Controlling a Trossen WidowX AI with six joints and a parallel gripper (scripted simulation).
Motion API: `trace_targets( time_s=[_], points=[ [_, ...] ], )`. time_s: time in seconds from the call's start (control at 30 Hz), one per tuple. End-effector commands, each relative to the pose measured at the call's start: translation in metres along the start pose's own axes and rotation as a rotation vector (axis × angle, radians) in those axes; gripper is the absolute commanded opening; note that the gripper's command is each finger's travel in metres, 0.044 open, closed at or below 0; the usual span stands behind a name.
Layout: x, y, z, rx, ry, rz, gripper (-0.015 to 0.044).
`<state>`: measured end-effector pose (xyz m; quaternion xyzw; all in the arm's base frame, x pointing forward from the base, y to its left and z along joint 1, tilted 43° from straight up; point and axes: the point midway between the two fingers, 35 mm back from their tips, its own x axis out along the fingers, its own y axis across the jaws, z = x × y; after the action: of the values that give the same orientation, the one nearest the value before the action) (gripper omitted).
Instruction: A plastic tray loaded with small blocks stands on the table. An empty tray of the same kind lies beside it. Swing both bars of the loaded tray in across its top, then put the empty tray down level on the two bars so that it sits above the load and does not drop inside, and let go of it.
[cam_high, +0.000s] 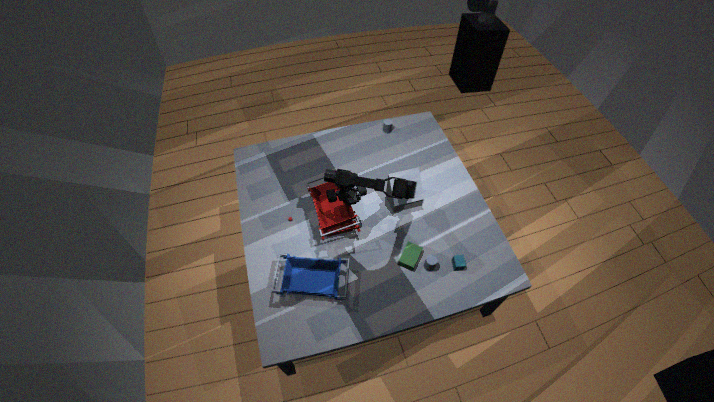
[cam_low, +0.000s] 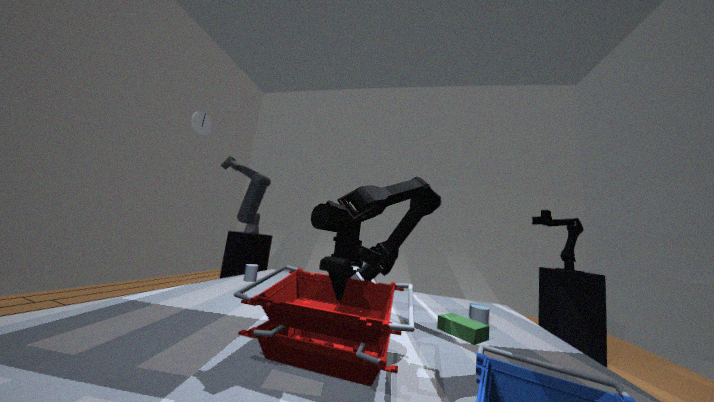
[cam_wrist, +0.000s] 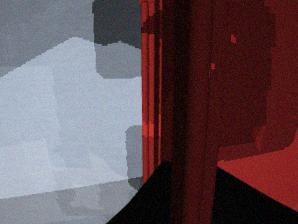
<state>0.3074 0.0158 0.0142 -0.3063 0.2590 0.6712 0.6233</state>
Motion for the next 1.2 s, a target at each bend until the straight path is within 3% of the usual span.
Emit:
trace_targets(
  time_s=[0.0,1.17],
  points=[
    [0.0056,0.0044,0.0022,0.007,-0.002,0.025,0.0000],
    [0.0014,0.0007,0.0002,0.001,0.000,0.003,0.0000]
  ],
)
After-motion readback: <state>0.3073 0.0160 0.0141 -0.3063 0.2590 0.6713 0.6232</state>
